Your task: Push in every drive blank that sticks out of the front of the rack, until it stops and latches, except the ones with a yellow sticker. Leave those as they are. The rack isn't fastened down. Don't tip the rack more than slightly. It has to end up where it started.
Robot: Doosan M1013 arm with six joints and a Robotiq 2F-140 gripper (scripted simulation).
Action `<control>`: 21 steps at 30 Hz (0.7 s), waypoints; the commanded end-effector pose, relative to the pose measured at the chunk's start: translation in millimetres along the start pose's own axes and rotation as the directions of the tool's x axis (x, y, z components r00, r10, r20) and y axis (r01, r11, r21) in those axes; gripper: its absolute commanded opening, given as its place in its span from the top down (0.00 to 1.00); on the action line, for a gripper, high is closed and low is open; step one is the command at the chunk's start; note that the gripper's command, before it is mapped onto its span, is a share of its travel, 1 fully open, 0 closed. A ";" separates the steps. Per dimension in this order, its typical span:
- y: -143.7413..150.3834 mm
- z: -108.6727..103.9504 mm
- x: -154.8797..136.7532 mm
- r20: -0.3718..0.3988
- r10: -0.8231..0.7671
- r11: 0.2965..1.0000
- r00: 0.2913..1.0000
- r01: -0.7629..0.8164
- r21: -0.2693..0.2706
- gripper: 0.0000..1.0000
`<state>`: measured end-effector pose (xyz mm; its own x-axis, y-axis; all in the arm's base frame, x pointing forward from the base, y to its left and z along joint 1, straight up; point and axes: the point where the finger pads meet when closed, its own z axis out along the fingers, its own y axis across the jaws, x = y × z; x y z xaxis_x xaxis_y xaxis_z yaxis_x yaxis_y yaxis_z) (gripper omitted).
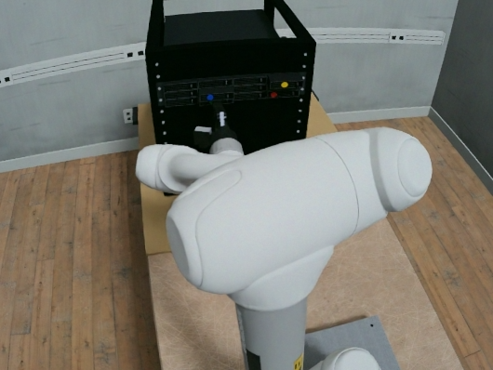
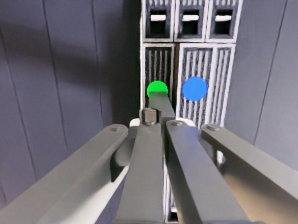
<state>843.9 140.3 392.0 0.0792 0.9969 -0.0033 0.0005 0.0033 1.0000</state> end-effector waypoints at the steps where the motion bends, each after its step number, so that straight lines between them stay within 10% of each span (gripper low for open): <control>1: -0.1 5.7 0.1 -0.001 0.002 1.000 1.000 -0.002 0.001 0.90; 21: -0.2 8.7 0.1 -0.001 0.002 1.000 1.000 -0.002 0.001 0.90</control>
<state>848.3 140.0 392.0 0.0791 0.9969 -0.0033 0.0005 0.0033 1.0000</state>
